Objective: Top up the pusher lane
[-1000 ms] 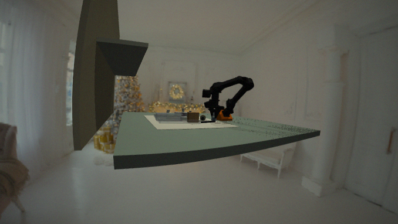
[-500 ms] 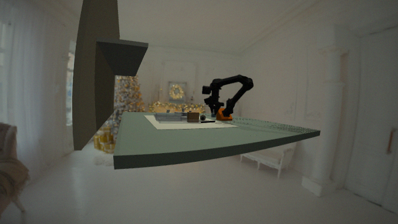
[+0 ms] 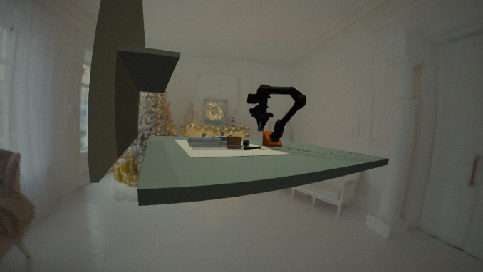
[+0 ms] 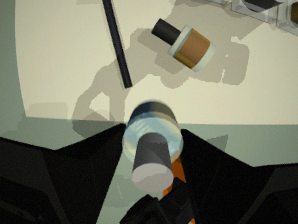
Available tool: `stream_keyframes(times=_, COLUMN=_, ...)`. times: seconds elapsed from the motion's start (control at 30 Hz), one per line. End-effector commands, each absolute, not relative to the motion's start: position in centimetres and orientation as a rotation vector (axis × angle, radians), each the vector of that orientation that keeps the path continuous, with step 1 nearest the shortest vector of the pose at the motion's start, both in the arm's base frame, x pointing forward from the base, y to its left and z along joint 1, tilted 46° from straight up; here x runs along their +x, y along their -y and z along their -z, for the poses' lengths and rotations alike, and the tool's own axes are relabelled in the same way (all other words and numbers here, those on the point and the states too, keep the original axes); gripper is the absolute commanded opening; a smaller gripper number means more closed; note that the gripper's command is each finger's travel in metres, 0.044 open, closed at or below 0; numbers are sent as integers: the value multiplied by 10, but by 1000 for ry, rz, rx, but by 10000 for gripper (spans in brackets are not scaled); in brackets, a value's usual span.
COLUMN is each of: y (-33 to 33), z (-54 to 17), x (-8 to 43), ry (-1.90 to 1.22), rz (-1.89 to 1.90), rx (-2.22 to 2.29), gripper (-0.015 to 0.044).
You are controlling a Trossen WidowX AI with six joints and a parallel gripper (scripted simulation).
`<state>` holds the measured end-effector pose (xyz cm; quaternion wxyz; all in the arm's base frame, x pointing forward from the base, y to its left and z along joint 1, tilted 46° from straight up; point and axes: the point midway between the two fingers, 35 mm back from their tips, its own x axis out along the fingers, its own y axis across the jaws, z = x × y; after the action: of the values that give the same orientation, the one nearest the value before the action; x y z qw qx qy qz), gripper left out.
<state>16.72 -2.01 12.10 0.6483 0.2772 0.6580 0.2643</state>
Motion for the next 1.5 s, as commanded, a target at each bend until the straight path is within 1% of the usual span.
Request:
stream_keyframes(times=0.0, y=24, z=-124, x=169, ry=-1498, rz=-604, rx=623, gripper=0)
stream_keyframes(times=0.5, y=35, z=-92, x=227, ry=-1513, rz=-600, rx=628, gripper=0)
stream_keyframes(times=1.07, y=34, z=-37, x=293, ry=-1524, rz=-607, rx=635, gripper=0)
stream_keyframes(times=1.47, y=17, z=-19, x=296, ry=-1524, rz=-609, rx=635, gripper=0)
